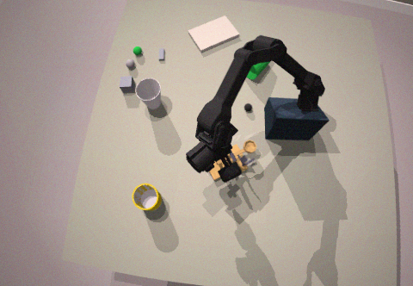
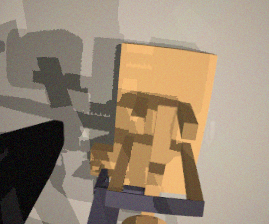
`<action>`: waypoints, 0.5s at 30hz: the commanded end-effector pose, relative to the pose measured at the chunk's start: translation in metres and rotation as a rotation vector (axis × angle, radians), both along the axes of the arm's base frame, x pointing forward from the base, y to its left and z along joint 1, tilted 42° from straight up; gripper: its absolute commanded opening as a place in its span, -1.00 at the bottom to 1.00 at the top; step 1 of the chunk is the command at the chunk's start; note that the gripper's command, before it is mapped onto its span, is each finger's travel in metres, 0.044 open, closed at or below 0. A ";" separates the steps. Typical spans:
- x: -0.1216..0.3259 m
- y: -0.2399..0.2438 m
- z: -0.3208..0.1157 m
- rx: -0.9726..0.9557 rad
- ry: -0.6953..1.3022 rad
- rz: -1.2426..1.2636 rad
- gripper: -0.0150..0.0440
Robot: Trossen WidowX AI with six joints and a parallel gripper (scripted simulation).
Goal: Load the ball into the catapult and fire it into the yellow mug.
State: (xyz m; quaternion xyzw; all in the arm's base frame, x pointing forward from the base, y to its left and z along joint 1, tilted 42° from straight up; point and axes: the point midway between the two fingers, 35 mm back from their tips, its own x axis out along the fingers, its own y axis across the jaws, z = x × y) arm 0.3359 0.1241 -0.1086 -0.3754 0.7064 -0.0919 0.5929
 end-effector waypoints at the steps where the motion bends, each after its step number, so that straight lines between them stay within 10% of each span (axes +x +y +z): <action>1: -0.003 -0.008 -0.006 -0.014 0.022 -0.011 1.00; 9: -0.003 0.033 0.042 0.000 0.004 -0.003 1.00; 15: -0.006 -0.035 0.049 -0.003 -0.047 -0.093 0.53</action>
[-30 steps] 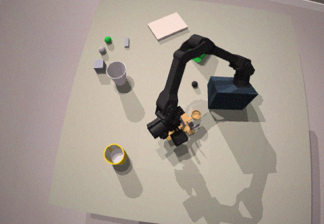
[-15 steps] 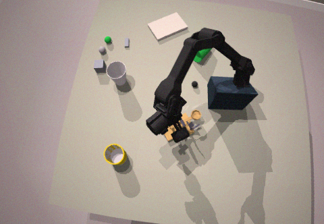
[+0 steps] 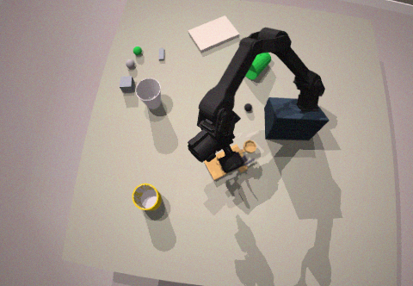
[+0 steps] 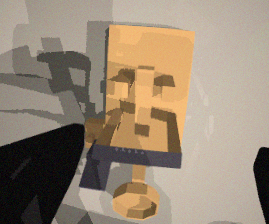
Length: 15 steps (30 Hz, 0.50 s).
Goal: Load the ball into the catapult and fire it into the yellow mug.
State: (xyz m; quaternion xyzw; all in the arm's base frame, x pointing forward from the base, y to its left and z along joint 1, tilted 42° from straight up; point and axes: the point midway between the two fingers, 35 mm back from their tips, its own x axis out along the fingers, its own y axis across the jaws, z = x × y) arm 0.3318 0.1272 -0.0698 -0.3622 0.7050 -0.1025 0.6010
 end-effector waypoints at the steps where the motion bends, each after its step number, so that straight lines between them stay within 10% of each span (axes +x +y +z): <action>1: -0.004 -0.050 0.016 -0.007 -0.040 -0.084 0.53; 15: -0.096 -0.197 0.062 -0.037 -0.273 -0.368 0.53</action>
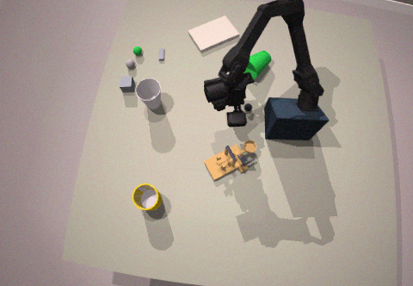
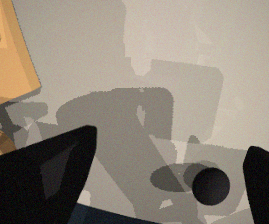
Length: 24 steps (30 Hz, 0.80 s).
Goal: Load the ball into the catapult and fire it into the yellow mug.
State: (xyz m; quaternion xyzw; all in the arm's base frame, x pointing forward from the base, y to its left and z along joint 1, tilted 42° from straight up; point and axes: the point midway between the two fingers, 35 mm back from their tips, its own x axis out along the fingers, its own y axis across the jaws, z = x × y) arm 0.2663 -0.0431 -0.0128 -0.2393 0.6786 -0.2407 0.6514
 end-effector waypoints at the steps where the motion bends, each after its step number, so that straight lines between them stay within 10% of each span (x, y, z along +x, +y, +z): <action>1: -0.042 -0.034 0.006 -0.027 -0.056 -0.080 0.53; 24: -0.074 -0.067 -0.008 -0.044 -0.093 -0.134 0.53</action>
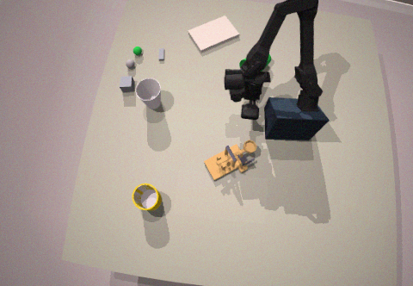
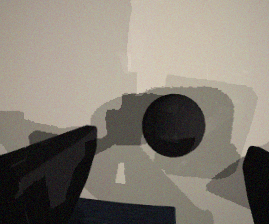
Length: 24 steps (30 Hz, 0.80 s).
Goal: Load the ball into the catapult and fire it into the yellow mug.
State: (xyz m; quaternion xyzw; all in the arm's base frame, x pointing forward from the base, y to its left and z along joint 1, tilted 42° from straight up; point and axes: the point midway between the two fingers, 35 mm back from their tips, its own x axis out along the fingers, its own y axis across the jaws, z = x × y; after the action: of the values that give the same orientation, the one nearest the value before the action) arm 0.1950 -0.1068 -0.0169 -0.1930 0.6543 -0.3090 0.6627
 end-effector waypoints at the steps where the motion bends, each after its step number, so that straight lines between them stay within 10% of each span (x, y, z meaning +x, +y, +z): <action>1: -0.003 -0.005 -0.005 -0.005 0.010 0.001 0.53; 24: -0.006 -0.025 -0.027 -0.008 0.011 0.001 0.35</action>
State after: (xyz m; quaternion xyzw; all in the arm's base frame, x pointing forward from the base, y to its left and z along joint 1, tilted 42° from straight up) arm 0.1909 -0.1306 -0.0425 -0.1940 0.6550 -0.3100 0.6613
